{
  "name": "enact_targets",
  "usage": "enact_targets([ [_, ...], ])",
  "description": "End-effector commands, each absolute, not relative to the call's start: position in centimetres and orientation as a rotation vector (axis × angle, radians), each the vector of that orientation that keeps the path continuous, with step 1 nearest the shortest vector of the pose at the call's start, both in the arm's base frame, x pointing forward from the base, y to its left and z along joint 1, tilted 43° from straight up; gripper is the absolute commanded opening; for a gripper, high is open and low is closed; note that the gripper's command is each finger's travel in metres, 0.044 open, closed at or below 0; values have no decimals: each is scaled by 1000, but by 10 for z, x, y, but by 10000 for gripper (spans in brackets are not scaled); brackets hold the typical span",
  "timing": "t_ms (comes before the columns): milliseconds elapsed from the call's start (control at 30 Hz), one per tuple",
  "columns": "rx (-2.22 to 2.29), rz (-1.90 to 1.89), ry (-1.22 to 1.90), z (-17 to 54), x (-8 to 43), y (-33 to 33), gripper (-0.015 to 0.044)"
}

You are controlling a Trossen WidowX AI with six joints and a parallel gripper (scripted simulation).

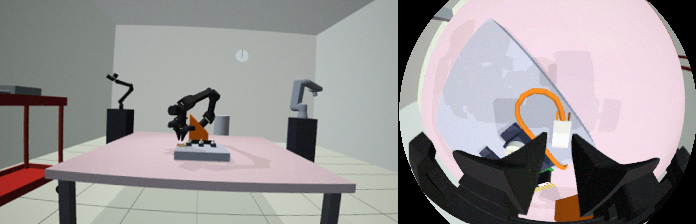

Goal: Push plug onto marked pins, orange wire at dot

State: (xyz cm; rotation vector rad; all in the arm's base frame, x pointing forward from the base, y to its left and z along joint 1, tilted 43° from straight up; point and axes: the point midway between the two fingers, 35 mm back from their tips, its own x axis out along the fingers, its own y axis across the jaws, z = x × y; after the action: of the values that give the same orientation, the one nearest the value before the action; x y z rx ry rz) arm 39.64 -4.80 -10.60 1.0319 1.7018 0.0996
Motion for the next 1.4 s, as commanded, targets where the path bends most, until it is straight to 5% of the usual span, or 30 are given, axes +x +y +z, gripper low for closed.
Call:
enact_targets([
  [0, 1044, 97, 1712, -113, 394, -44, 115],
  [467, 1045, 97, 1712, -124, 393, -34, 115],
  [767, 1045, 97, 1712, -123, 393, -34, 0],
  [1367, 1084, 46, 1723, -80, 393, -74, 0],
])
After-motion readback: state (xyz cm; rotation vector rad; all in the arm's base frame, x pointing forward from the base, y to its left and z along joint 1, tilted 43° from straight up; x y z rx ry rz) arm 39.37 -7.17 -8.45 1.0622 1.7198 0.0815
